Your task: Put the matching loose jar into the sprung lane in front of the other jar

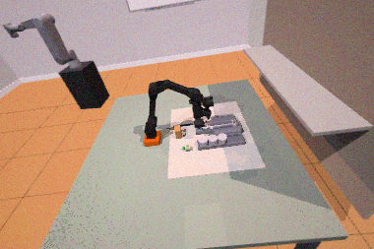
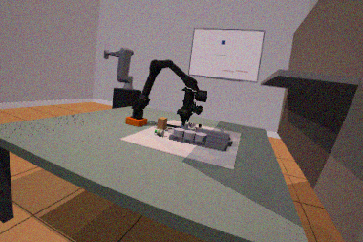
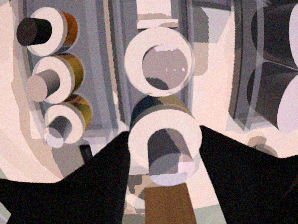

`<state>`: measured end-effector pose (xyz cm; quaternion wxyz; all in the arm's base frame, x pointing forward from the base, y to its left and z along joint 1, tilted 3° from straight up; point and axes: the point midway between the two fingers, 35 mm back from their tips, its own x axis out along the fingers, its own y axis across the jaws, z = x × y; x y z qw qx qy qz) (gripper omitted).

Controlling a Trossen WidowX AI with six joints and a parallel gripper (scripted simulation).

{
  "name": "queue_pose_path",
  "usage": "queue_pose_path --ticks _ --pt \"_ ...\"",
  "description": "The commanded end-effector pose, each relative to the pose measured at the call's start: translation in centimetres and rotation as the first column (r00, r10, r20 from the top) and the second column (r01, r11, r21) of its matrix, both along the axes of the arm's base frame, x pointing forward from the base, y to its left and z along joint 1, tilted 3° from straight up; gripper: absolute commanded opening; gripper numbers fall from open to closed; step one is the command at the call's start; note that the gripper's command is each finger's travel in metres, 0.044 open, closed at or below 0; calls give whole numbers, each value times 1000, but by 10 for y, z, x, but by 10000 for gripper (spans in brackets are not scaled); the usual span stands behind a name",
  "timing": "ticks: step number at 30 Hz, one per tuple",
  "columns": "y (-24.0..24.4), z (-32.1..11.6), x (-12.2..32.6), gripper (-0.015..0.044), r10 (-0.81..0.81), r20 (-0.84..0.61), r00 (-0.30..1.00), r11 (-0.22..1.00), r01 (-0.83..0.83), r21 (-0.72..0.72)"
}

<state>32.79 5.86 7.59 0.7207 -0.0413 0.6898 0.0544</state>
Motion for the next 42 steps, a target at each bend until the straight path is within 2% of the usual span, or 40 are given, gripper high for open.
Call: queue_pose_path --ticks 1,42 --pt "1 4 9 0 2 35 999 1000 -2 2" --pt "2 0 13 0 2 35 999 1000 -2 2"
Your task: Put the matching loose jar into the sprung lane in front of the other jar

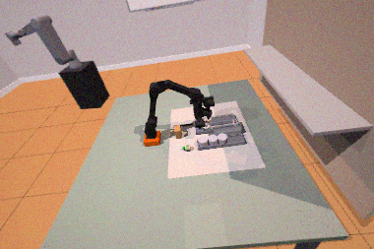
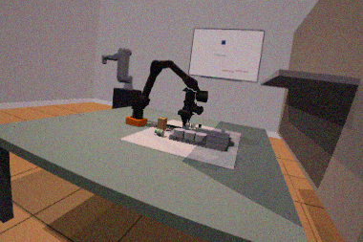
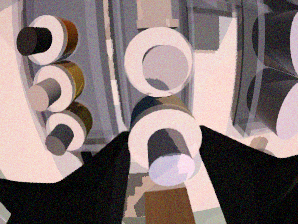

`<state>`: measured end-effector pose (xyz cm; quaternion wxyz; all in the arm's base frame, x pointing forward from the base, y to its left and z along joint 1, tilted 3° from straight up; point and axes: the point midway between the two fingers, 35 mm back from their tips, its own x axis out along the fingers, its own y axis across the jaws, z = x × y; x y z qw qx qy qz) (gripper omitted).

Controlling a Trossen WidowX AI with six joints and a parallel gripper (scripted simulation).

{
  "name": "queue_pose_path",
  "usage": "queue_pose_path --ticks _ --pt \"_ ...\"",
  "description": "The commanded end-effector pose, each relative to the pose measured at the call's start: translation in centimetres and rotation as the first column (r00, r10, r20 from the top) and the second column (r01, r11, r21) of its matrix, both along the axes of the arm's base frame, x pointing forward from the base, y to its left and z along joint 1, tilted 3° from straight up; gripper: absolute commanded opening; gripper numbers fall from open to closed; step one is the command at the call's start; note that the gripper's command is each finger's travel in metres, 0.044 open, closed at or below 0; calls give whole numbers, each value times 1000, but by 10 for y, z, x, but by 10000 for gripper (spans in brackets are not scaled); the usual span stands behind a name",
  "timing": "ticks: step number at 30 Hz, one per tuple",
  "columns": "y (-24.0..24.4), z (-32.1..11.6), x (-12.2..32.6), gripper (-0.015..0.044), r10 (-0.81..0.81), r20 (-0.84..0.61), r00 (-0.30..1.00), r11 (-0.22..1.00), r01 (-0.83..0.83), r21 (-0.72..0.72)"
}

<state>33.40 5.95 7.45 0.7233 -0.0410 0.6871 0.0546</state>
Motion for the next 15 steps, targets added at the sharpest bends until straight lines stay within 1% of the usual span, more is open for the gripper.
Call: queue_pose_path --ticks 1,15 --pt "1 1 7 0 3 28 1000 1000 -3 1" --pt "1 -3 7 0 3 28 1000 1000 -3 1"
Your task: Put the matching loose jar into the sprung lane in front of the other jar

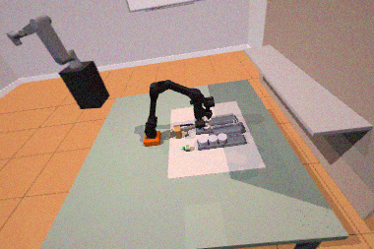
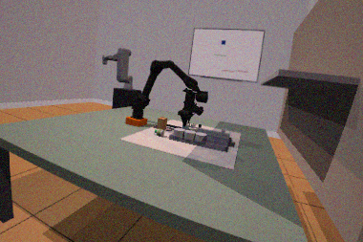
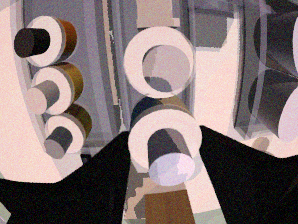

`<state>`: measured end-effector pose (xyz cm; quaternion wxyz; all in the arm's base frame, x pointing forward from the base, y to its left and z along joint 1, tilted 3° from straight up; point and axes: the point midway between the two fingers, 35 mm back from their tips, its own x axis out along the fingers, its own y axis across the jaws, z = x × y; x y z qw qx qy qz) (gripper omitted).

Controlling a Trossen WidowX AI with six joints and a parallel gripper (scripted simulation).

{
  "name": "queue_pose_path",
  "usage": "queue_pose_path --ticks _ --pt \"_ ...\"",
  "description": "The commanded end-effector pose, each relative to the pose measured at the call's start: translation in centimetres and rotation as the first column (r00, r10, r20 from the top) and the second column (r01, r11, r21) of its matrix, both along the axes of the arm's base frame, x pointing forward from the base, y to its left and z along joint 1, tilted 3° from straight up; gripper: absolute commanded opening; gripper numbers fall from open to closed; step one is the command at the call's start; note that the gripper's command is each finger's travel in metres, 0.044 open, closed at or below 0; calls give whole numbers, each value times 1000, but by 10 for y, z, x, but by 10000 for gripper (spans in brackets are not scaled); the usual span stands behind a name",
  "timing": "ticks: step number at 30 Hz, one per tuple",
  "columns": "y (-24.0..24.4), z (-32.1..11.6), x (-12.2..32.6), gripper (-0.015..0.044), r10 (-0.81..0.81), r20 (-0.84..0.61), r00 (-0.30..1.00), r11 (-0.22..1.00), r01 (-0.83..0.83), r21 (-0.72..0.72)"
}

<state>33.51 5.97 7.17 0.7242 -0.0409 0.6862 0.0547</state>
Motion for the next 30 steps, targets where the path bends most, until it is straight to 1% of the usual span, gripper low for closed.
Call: queue_pose_path --ticks 1,30 --pt "0 0 6 0 3 25 1000 1000 -3 1" --pt "1 -8 5 0 3 25 1000 1000 -3 1"
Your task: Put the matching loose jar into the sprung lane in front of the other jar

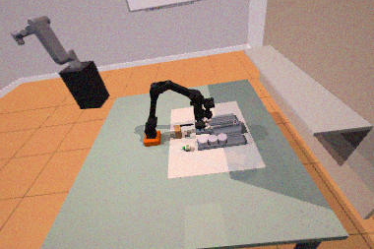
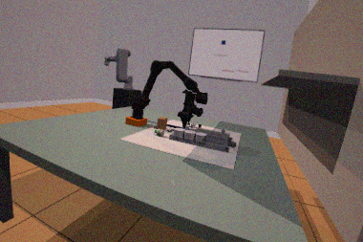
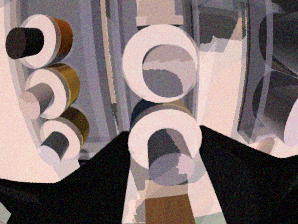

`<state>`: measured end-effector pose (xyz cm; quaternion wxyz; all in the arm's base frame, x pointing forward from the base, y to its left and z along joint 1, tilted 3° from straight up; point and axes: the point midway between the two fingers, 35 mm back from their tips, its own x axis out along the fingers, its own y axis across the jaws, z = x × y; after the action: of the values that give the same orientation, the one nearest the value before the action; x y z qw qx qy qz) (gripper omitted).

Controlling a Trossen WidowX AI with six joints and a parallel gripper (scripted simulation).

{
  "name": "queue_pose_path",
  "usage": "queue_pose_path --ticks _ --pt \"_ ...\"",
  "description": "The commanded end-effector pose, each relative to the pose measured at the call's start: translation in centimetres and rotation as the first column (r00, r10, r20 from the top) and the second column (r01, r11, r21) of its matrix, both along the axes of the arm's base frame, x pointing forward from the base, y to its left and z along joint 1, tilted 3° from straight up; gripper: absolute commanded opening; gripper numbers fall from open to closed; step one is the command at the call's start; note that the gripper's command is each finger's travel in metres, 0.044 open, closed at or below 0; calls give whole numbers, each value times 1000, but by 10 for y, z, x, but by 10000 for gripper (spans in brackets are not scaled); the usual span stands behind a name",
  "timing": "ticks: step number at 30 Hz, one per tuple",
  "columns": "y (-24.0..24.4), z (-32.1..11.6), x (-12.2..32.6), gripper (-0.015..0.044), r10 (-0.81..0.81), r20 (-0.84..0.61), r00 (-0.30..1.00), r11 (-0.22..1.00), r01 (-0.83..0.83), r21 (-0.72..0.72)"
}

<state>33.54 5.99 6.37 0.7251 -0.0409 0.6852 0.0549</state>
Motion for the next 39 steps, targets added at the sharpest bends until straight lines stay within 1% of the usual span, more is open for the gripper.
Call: queue_pose_path --ticks 1,39 --pt "0 -1 5 0 2 22 1000 1000 -2 0" --pt "0 -11 4 0 2 22 1000 1000 -2 0"
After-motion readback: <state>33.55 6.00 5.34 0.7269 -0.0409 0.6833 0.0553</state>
